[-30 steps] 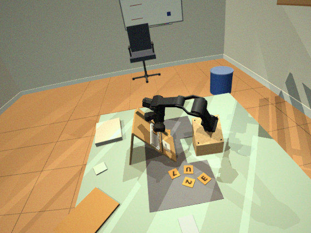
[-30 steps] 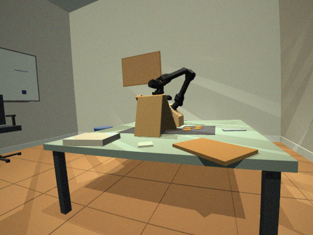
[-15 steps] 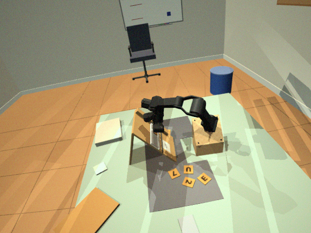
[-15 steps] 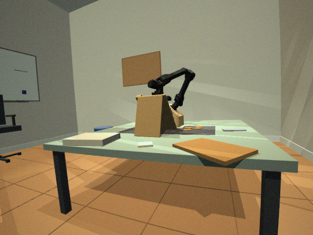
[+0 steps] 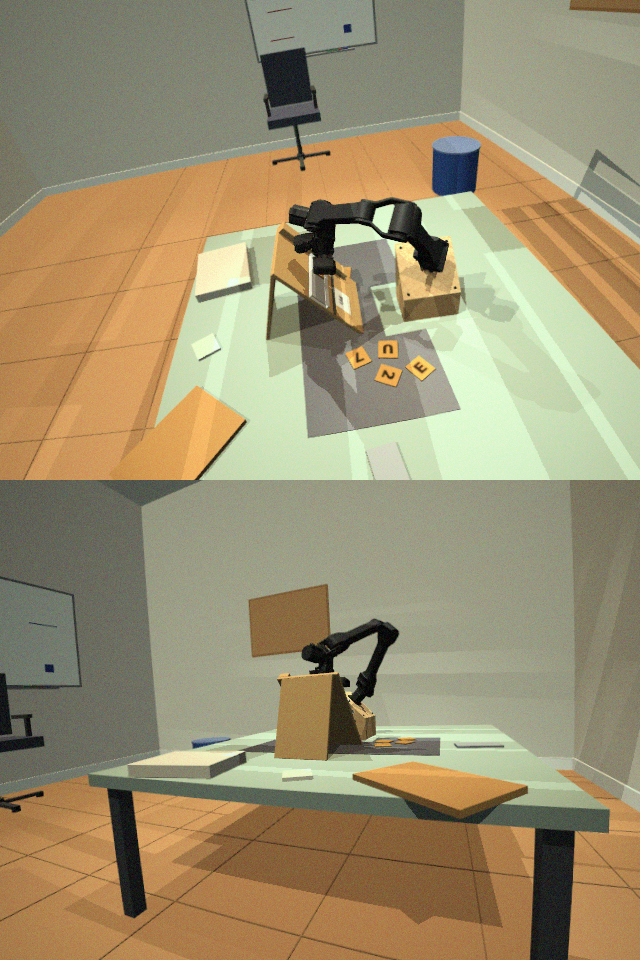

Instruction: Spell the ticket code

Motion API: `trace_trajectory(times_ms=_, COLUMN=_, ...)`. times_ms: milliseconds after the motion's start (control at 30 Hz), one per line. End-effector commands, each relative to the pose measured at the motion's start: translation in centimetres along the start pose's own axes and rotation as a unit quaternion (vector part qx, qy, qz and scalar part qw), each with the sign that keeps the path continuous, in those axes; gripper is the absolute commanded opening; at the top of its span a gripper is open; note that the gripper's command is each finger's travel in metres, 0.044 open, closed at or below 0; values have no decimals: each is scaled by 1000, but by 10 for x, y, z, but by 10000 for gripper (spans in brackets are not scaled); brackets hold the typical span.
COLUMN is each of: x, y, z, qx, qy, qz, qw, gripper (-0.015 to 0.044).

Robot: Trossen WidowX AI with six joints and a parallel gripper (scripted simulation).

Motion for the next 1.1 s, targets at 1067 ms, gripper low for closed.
trace_trajectory(times_ms=1067, x=-11, y=8, z=0, qx=-3, qy=1, qz=0, qw=1000, gripper=0)
Point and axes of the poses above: the point midway between the two fingers, 35 mm back from their tips, its own x axis back along the fingers, its own z axis across the jaws, y = z × x, the point moved 4 cm from there along x, back along the fingers, and after that the axes turned 1 degree about -x, right-handed, at the moved point
